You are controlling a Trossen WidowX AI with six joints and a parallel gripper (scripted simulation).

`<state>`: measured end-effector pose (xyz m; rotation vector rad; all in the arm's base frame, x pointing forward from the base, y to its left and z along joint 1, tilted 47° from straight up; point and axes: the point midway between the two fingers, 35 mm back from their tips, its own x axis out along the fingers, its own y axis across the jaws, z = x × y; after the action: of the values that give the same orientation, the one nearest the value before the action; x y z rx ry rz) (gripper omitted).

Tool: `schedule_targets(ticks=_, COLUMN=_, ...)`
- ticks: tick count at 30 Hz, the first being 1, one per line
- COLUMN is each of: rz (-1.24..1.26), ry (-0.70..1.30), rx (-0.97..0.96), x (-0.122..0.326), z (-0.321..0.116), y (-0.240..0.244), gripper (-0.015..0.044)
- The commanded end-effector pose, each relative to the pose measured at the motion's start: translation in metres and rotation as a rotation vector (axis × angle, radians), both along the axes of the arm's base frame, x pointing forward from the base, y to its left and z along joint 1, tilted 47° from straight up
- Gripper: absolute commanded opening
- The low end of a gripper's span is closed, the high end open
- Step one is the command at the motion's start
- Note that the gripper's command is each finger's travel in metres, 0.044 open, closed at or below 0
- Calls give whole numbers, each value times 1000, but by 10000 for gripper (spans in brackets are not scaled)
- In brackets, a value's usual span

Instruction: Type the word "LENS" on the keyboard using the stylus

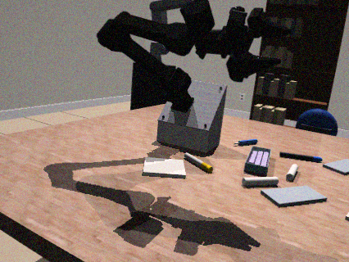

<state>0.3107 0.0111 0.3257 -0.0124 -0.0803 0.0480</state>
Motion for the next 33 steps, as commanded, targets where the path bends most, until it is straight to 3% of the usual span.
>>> schedule_targets(ticks=1, rz=-3, ry=11, rx=2, x=2, z=-2, y=0, gripper=414)
schedule_targets(ticks=9, rz=-136, ry=489, rx=5, x=53, z=-119, y=2, gripper=204)
schedule_targets(ticks=17, rz=-318, ry=979, rx=-167, x=52, z=-249, y=4, gripper=0)
schedule_targets(ticks=26, rz=-516, ry=1401, rx=-581, x=4, z=-354, y=-6, gripper=0)
schedule_targets(ticks=30, rz=-575, ry=1512, rx=-790, x=-15, z=-379, y=-13, gripper=0)
schedule_targets(ticks=33, rz=-577, ry=1516, rx=-801, x=-16, z=-380, y=-14, gripper=0)
